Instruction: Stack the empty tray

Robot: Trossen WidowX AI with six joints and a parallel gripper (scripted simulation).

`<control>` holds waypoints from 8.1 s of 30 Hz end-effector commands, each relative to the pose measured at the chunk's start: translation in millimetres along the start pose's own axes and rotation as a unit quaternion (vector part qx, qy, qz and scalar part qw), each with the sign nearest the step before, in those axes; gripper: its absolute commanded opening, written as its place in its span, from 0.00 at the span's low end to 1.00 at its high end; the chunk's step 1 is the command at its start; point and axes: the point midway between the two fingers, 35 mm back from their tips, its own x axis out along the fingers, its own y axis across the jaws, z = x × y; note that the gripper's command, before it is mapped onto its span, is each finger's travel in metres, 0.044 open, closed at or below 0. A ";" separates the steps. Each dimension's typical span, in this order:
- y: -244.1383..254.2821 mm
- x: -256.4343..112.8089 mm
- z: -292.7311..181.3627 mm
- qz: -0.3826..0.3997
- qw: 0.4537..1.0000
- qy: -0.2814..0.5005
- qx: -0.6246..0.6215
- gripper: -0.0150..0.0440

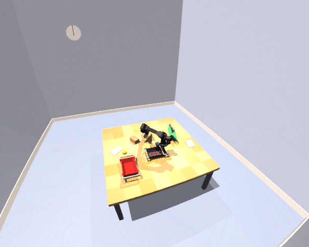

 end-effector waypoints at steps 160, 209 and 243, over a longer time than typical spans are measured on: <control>-137.1 -70.5 5.3 0.005 0.999 -0.008 -0.041 0.25; 256.8 -73.7 -297.9 0.012 0.994 0.011 0.107 0.25; 236.5 -46.3 -303.4 0.010 0.994 0.011 0.106 0.25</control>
